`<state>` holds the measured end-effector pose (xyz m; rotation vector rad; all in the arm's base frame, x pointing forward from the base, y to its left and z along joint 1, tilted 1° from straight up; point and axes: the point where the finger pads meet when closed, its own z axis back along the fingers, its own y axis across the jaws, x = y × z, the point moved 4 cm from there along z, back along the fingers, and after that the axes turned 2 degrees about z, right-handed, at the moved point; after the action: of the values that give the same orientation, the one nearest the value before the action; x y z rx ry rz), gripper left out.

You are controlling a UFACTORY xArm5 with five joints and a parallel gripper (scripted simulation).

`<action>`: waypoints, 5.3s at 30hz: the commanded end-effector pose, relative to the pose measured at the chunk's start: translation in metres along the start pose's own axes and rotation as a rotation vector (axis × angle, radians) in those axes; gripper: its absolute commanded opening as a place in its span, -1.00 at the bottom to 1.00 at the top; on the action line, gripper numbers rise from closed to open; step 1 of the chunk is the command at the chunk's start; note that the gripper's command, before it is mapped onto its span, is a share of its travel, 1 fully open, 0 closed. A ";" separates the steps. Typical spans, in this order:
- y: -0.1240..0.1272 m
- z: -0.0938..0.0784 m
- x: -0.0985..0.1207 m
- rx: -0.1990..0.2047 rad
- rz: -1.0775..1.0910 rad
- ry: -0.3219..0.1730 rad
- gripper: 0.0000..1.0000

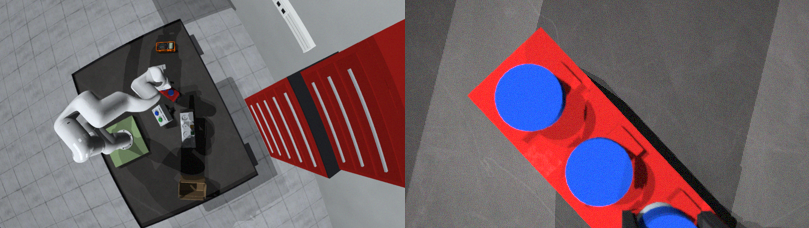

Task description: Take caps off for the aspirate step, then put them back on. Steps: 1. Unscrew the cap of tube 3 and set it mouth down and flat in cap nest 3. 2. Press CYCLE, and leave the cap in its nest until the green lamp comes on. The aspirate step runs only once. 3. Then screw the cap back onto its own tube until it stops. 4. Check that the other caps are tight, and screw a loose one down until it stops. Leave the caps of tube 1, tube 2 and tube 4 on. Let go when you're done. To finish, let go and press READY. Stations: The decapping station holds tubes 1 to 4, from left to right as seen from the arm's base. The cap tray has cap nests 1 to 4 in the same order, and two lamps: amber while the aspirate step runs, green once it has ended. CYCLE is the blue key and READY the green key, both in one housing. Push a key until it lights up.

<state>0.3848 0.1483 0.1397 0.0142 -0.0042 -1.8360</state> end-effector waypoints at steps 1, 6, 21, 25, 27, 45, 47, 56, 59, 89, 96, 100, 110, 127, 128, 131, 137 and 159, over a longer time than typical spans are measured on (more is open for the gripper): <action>0.001 0.001 -0.001 0.007 0.131 -0.004 -1.00; 0.001 0.001 -0.001 0.006 0.331 -0.005 -1.00; 0.001 0.002 -0.001 0.004 0.973 -0.007 -1.00; 0.001 0.002 -0.001 0.004 1.173 -0.008 -1.00; 0.001 0.002 -0.001 0.003 1.263 -0.008 -1.00; 0.001 0.002 -0.001 0.002 1.551 -0.009 -0.08; 0.001 0.002 -0.001 0.002 1.551 -0.009 -0.08; 0.001 0.002 -0.001 0.003 1.385 -0.008 -0.08; 0.001 0.002 -0.001 0.004 1.220 -0.007 -0.08; 0.001 0.002 -0.001 0.007 -0.019 -0.004 -0.08; 0.001 0.002 -0.001 0.007 -0.019 -0.004 -1.00; 0.001 0.002 -0.001 0.007 -0.019 -0.004 -1.00; 0.001 0.002 -0.001 0.007 -0.019 -0.004 -1.00; 0.001 0.002 -0.001 0.005 0.731 -0.006 -1.00; 0.001 0.002 -0.001 0.005 0.781 -0.007 -1.00; 0.001 0.002 -0.001 0.004 0.918 -0.007 -1.00; 0.001 0.002 -0.001 0.004 1.147 -0.007 -1.00; 0.001 0.002 -0.001 0.002 1.551 -0.009 -0.08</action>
<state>0.3845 0.1483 0.1406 0.0059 -0.0106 -0.2866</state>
